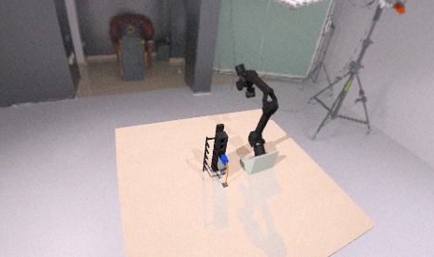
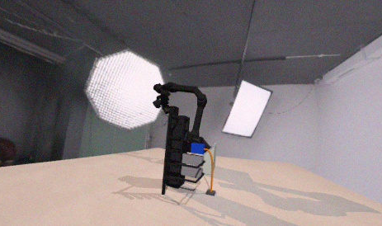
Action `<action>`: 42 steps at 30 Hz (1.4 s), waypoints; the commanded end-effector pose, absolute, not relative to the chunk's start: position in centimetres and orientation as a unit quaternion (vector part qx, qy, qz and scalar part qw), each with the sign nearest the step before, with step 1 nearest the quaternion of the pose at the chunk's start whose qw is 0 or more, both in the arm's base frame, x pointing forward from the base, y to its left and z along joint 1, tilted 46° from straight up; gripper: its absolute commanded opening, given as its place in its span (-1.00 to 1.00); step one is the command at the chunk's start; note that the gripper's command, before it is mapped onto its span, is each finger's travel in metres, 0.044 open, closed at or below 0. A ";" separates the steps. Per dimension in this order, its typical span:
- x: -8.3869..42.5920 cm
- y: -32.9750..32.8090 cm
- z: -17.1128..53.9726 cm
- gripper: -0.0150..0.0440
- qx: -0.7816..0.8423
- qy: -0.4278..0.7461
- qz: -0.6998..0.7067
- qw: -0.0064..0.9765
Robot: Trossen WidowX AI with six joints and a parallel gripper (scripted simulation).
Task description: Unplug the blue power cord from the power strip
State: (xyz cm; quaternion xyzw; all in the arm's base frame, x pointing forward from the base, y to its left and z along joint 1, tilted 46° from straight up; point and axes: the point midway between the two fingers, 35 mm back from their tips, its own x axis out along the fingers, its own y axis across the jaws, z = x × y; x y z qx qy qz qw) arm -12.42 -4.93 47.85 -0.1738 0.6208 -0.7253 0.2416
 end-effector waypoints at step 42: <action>29.1 -19.8 34.9 0.05 -0.362 0.440 -0.303 0.764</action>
